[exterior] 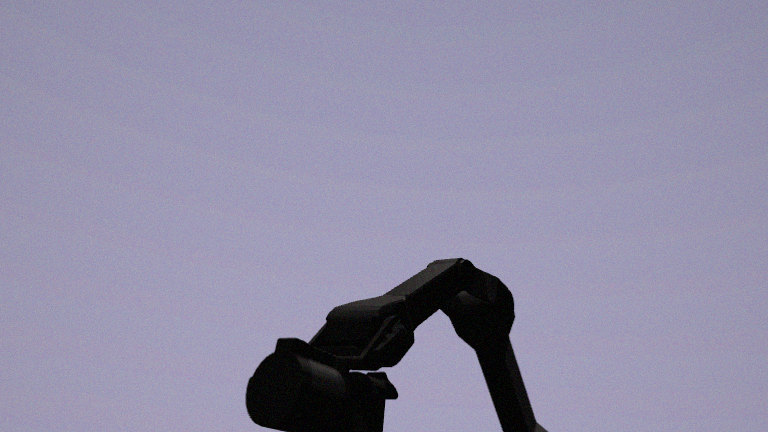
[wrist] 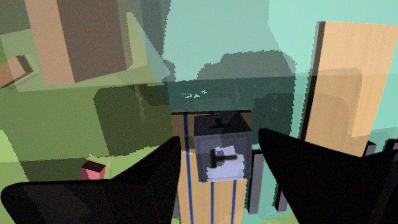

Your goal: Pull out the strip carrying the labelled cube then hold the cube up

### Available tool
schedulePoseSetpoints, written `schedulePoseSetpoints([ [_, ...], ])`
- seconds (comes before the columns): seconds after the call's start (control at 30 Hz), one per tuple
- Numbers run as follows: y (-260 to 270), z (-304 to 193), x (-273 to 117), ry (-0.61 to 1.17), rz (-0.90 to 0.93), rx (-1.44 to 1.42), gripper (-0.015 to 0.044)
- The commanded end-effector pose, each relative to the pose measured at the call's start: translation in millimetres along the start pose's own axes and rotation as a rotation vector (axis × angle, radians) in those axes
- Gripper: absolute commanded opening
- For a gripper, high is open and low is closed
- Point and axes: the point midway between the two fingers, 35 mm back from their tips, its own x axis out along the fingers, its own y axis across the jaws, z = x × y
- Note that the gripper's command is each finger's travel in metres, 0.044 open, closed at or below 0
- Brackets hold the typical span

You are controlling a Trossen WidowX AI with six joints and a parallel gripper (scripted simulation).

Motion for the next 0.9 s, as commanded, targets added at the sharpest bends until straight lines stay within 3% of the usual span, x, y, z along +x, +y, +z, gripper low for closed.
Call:
schedulePoseSetpoints([
  [0.0, 0, -2, 6, 0.009, 0.0, 0.003, 0.025],
  [0.13, 0, -2, 6, 0.009, 0.0, 0.003, 0.025],
  [0.27, -1, -1, 3, 0.004, -0.002, 0.0, 0.0145],
  [0.5, -1, -1, 3, 0.004, -0.002, 0.0, 0.0098],
  [0.63, -1, -3, 2, 0.004, -0.002, 0.0, 0.0],
  [0.87, -11, -20, -15, 0.008, -0.002, 0.002, 0.0],
])
